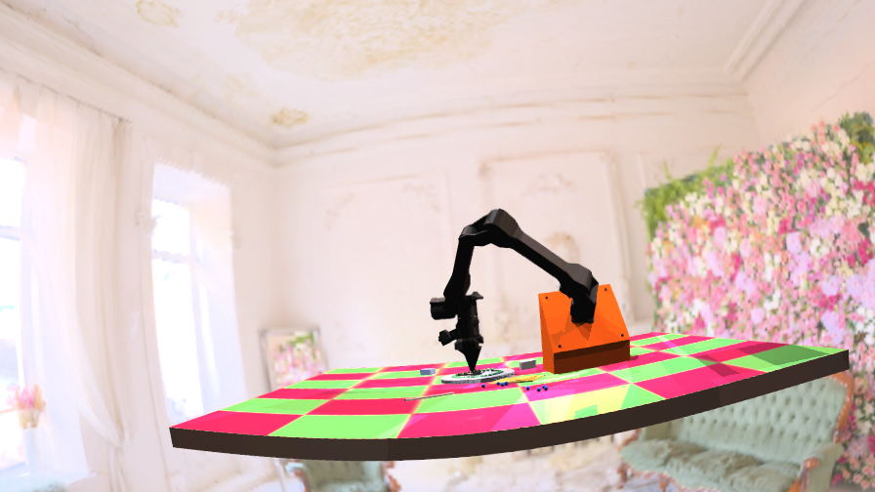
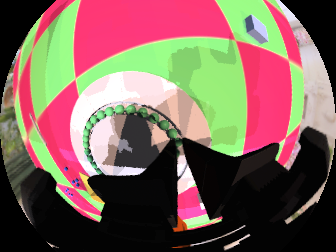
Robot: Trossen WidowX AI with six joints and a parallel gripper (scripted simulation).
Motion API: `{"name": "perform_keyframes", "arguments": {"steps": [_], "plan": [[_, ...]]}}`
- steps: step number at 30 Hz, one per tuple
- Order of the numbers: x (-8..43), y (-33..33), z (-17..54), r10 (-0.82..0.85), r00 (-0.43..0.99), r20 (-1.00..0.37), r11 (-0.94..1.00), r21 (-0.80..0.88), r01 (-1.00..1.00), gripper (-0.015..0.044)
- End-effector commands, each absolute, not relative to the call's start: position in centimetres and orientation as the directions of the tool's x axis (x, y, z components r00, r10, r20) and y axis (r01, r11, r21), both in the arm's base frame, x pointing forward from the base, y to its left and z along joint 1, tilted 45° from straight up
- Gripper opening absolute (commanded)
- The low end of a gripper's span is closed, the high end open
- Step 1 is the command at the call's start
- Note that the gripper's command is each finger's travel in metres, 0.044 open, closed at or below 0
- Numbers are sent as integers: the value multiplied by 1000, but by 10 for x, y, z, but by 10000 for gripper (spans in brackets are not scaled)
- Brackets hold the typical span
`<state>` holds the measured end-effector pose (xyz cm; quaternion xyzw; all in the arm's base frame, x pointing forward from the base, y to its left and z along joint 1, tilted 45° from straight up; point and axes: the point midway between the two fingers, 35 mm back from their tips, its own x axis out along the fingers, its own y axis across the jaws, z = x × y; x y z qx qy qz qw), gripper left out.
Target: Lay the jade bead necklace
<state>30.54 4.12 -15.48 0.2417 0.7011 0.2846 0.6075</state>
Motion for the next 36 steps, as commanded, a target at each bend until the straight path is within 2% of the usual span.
{"name": "perform_keyframes", "arguments": {"steps": [1, 33, 36], "plan": [[306, 41, -154, 686, -144, -713, 720, 694, -7, 0], [305, 41, -157, 690, -145, -709, 717, 698, 0, 0], [305, 39, -155, 687, -146, -712, 719, 695, -5, 79]]}}
